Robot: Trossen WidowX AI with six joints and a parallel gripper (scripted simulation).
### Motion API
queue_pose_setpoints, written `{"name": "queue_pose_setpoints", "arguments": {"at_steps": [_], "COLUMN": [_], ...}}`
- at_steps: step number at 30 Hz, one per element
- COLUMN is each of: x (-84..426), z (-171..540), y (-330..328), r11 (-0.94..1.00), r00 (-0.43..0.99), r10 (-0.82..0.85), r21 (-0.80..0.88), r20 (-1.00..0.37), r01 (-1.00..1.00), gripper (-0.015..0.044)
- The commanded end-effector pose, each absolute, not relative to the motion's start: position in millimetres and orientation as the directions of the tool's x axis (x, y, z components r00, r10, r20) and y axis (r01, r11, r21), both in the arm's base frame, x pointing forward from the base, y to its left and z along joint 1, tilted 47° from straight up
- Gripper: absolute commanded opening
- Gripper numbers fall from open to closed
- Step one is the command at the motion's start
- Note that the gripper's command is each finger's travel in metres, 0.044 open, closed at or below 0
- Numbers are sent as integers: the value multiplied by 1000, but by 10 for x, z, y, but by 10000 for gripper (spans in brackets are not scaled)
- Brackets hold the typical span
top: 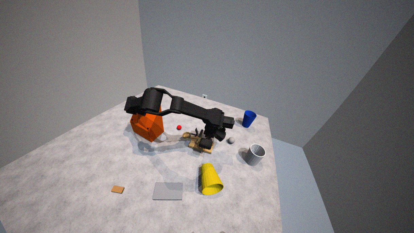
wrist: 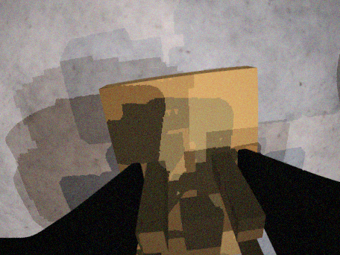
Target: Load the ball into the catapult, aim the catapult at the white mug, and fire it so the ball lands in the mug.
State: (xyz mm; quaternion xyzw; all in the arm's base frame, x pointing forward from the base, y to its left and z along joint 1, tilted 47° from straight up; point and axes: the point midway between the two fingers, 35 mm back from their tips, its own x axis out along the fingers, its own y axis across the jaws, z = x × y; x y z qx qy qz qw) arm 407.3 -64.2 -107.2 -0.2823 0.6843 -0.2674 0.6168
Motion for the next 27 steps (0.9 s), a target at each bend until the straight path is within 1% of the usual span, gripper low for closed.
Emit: {"name": "queue_pose_setpoints", "arguments": {"at_steps": [1,6,19,22,23,27], "x": [4073,4073,4073,4114,4134,4140], "z": [-1072,-1072,-1072,-922,-807,-411], "y": [-642,-642,-642,-470,-344,60], "r11": [698,698,698,700,702,703], "r00": [-80,-80,-80,-79,-79,-82], "r10": [-716,-716,-716,-714,-712,-711], "r21": [-714,-714,-714,-711,-710,-709], "r20": [-693,-693,-693,-696,-698,-698], "r01": [-57,-57,-57,-57,-57,-58], "gripper": [0,0,341,420,440,440]}}
